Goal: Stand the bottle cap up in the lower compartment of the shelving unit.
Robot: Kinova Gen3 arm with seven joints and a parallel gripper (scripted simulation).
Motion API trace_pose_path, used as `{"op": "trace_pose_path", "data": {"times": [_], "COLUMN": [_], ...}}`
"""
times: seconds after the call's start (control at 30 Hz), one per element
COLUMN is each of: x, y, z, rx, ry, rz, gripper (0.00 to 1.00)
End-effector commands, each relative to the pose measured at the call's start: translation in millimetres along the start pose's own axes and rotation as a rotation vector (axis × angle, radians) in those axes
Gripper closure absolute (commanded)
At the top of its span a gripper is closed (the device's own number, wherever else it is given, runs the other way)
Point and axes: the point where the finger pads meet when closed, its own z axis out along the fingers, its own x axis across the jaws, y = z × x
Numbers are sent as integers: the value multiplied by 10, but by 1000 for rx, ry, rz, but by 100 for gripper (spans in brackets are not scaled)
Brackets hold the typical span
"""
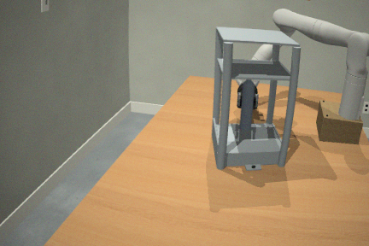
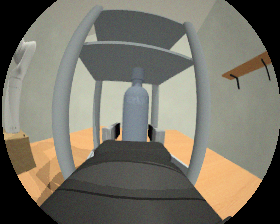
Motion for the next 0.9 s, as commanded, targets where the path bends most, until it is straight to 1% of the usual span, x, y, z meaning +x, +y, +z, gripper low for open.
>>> {"op": "trace_pose_path", "data": {"times": [0.0,0.87], "x": [3,3], "y": [-8,-8], "z": [-1,-43], "rx": [0,0], "ry": [0,0], "rz": [-1,-1], "gripper": [0,0]}}
